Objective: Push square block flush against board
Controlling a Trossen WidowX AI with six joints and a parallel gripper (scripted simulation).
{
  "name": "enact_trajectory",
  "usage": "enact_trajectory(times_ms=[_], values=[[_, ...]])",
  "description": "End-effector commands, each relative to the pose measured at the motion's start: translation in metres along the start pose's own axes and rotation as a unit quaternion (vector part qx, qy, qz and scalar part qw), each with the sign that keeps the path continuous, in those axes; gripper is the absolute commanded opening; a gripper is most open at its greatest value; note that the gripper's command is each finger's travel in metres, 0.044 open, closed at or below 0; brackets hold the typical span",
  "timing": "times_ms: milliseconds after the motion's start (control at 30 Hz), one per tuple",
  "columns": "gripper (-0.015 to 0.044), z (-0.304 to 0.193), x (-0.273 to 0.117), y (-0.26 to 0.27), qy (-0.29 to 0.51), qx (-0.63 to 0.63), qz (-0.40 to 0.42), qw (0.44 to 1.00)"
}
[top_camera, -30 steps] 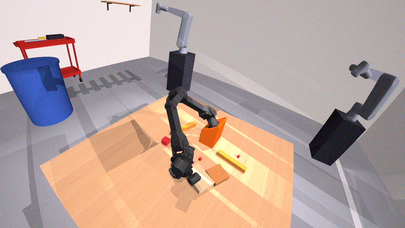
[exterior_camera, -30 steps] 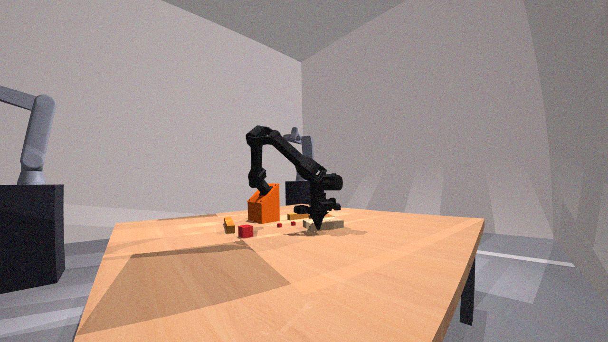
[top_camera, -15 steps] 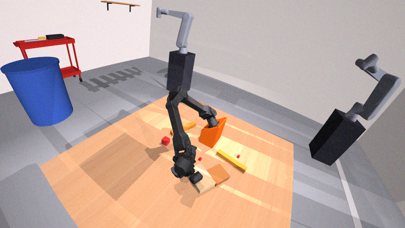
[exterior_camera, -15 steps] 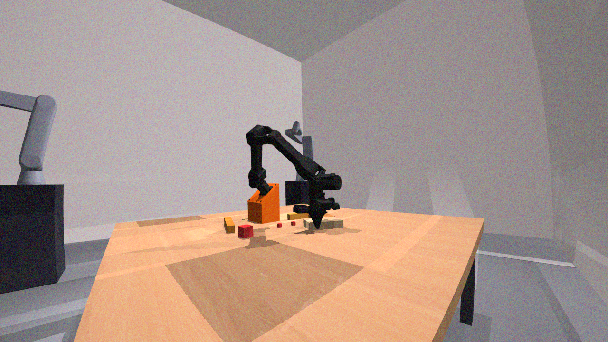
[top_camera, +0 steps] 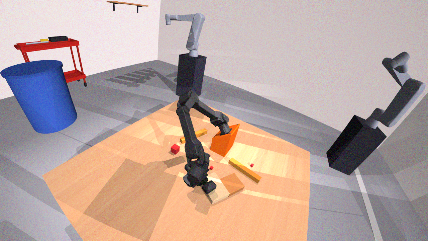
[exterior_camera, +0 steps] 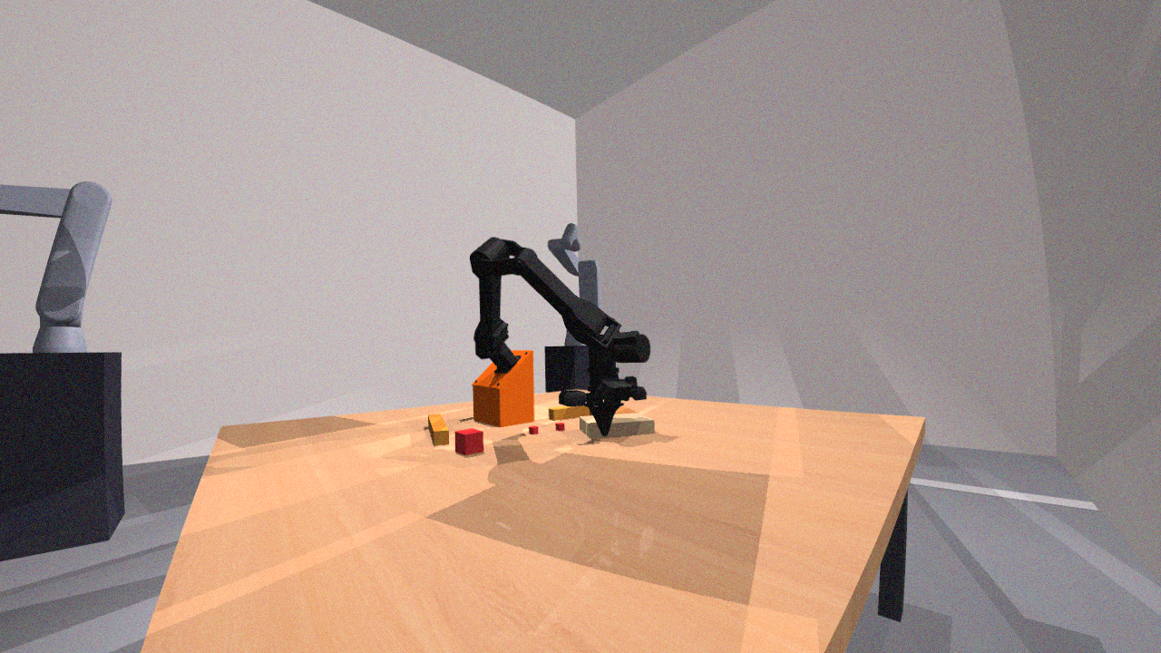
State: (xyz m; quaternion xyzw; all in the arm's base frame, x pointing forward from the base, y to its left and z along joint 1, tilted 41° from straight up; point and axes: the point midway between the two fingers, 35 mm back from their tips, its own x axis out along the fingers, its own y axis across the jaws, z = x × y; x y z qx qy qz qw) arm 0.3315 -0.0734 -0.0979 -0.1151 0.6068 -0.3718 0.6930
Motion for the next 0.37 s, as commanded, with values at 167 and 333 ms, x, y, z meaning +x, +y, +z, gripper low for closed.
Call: enact_trajectory(times_ms=[167,333], values=[[0.0000,-0.006,0.002,0.000,0.006,-0.001,-0.001,1.000],[0.0000,0.002,0.002,0.001,0.006,-0.001,-0.001,1.000]])
